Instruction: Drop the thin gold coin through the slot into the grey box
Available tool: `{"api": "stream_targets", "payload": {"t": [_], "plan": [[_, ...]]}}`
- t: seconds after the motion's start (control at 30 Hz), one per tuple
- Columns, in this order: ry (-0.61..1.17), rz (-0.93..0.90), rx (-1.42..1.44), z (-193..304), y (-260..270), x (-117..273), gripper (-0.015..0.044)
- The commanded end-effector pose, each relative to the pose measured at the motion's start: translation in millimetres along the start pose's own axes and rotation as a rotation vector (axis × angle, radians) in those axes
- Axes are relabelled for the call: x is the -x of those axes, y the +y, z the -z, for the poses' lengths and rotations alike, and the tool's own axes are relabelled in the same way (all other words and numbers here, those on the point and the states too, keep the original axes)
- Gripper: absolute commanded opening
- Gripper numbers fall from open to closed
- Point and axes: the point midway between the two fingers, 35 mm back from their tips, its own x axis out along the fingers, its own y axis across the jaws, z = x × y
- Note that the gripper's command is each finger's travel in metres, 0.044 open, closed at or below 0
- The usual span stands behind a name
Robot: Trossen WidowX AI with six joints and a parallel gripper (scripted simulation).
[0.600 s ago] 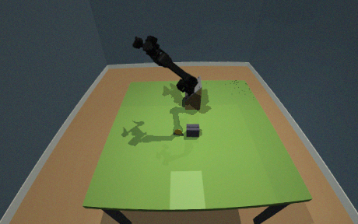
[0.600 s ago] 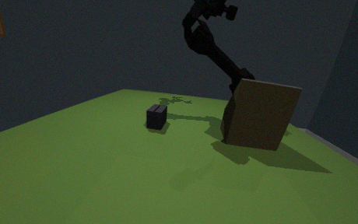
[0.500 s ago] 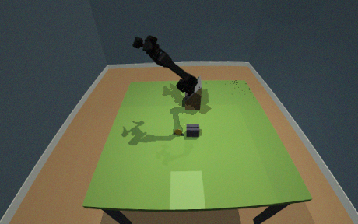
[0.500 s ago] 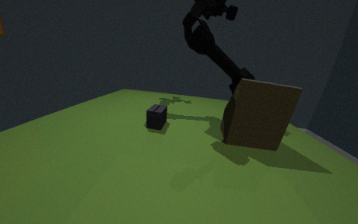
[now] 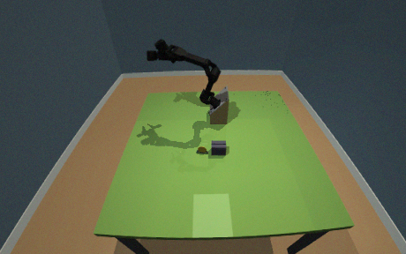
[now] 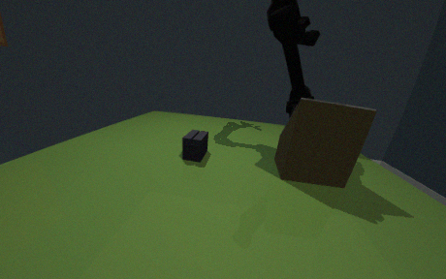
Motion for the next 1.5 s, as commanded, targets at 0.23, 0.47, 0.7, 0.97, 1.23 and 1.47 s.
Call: {"api": "stream_targets", "payload": {"t": [0.23, 0.47, 0.7, 0.97, 1.23, 1.47], "plan": [[0.536, -0.11, 0.421, 152, 6, -82, 0.0161], [0.803, -0.319, 0.753, 252, 29, -68, 0.0161], [1.008, -0.669, 1.174, 352, 54, -3, 0.0161], [1.047, -1.156, 1.581, 417, 69, 97, 0.0161], [0.834, -1.732, 2.112, 458, 49, 231, 0.0161], [0.272, -2.245, 2.556, 458, 3, 345, 0.0161]]}}
